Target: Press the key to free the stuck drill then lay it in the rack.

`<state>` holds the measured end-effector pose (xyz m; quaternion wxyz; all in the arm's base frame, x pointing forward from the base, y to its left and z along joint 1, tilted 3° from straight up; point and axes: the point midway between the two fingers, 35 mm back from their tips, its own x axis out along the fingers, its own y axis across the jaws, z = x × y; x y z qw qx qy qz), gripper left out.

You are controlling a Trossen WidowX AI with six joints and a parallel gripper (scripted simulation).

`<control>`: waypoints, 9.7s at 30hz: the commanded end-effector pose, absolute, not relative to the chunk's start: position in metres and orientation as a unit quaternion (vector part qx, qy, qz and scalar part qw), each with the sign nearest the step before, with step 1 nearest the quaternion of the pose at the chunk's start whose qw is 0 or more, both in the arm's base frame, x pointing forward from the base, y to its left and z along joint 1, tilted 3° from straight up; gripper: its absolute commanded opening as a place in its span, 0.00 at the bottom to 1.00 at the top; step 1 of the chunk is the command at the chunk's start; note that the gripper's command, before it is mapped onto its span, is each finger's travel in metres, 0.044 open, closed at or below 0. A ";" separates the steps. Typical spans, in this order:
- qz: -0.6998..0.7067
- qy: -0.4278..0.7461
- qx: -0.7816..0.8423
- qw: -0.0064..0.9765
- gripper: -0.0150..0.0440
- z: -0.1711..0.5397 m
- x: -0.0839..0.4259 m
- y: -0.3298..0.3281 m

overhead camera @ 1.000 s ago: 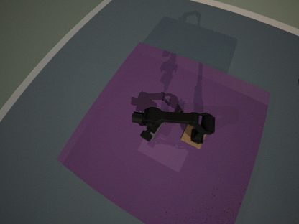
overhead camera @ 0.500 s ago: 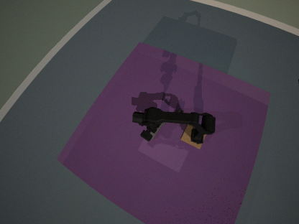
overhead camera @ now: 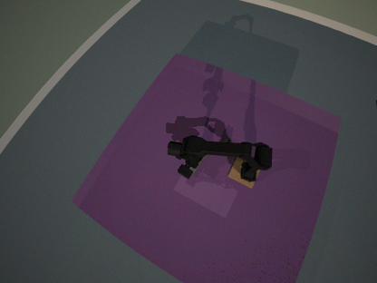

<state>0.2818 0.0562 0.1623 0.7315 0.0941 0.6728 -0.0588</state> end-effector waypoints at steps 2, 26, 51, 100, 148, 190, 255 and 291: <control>-0.064 0.676 0.094 0.728 0.25 0.161 0.277 0.056; -0.064 0.676 0.094 0.729 0.25 0.151 0.283 0.056; -0.064 0.676 0.094 0.728 0.25 0.142 0.278 0.057; 0.068 0.672 -0.060 0.735 1.00 0.175 0.283 0.015; 0.429 0.528 -0.453 0.576 1.00 0.106 0.250 -0.104; 0.429 0.527 -0.452 0.577 1.00 0.054 0.257 -0.089; 0.430 0.531 -0.449 0.576 0.48 0.058 0.248 -0.130; 0.429 0.528 -0.453 0.576 1.00 0.055 0.253 -0.117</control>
